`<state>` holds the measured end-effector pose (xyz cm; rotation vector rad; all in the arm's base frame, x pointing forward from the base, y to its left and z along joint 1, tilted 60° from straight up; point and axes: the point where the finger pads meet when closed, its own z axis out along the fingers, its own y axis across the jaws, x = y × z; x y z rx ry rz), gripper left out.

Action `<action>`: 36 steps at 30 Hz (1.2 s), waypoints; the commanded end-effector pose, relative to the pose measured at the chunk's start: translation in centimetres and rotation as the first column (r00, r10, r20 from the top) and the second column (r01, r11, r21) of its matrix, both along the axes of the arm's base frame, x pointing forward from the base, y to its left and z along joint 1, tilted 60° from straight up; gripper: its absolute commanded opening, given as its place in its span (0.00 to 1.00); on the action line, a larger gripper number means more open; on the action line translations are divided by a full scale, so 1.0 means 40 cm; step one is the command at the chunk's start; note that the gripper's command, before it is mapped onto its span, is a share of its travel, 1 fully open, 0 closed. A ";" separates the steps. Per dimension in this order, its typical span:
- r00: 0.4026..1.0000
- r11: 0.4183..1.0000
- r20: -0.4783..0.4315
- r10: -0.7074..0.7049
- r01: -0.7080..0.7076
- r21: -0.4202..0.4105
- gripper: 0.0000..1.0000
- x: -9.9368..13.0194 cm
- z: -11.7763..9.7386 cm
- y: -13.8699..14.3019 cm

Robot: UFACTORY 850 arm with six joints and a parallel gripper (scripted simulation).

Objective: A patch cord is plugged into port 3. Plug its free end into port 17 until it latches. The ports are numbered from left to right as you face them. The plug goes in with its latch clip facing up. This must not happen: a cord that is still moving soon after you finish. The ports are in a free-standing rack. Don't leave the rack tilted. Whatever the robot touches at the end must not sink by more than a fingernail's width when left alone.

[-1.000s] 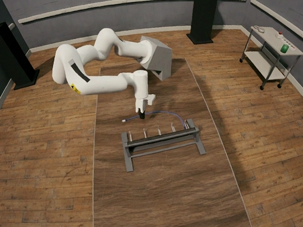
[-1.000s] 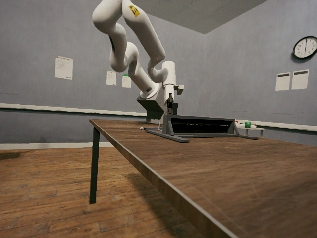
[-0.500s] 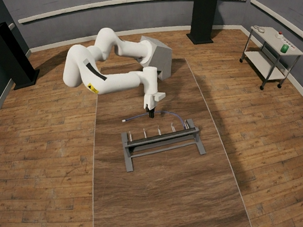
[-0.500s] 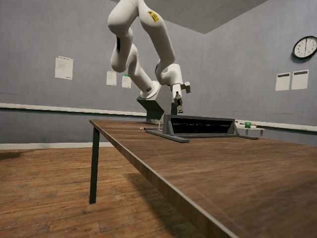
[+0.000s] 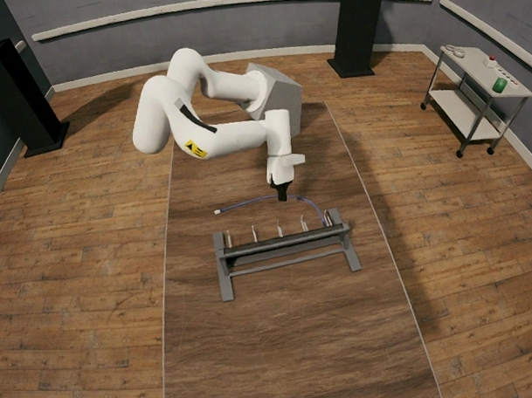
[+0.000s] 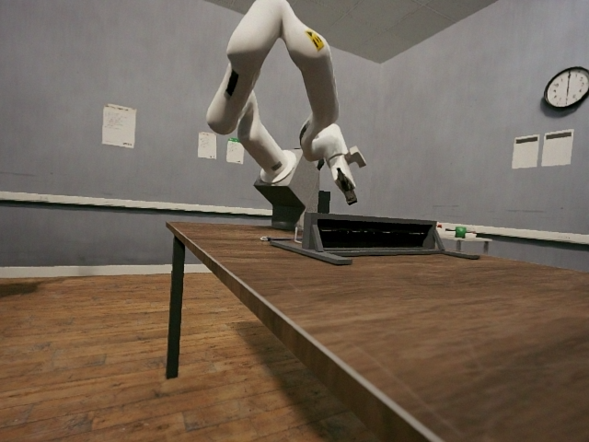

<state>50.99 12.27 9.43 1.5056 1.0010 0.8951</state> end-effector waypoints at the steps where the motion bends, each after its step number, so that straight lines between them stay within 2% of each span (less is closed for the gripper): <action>1: 0.994 0.991 0.100 0.049 -0.062 0.123 0.00 -0.015 -0.045 0.065; 10: 0.975 0.946 0.192 0.108 -0.161 0.283 0.00 -0.050 -0.106 0.143; 12: 0.975 0.946 0.192 0.108 -0.161 0.283 0.00 -0.050 -0.106 0.143; 14: 0.965 0.914 0.228 0.130 -0.205 0.349 0.00 -0.069 -0.132 0.174; 22: 0.943 0.834 0.288 0.166 -0.290 0.470 0.00 -0.109 -0.182 0.230; 26: 0.938 0.812 0.300 0.173 -0.308 0.495 0.00 -0.119 -0.193 0.242; 36: 0.938 0.810 0.301 0.173 -0.309 0.498 0.00 -0.118 -0.194 0.243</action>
